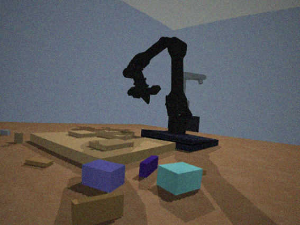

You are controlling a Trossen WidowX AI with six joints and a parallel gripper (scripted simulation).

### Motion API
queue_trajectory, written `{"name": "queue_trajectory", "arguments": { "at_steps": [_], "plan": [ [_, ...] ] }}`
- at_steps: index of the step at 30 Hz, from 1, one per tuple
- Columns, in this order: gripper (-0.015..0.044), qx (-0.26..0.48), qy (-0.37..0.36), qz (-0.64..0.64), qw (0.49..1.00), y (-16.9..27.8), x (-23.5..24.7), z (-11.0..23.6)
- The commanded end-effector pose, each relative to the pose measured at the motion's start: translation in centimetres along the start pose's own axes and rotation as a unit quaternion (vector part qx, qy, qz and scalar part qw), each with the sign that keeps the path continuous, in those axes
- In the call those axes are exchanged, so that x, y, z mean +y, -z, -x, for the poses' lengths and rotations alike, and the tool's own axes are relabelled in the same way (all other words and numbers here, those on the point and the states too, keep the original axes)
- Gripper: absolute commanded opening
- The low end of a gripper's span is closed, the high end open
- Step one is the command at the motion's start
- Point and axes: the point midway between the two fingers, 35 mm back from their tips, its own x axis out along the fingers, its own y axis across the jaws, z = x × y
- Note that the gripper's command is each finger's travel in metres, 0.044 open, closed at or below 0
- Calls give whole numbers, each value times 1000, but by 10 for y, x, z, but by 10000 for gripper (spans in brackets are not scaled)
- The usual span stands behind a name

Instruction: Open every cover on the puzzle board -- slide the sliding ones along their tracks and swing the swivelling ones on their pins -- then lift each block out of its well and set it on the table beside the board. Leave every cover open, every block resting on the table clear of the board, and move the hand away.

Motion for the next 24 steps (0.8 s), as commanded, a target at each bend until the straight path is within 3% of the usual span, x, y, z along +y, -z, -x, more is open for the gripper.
{"name": "queue_trajectory", "arguments": {
  "at_steps": [1, 24],
  "plan": [
    [0, -12, 17, 2, 1000, -15, -8, 9],
    [0, -92, 107, -4, 990, -119, -44, 74]
  ]
}}
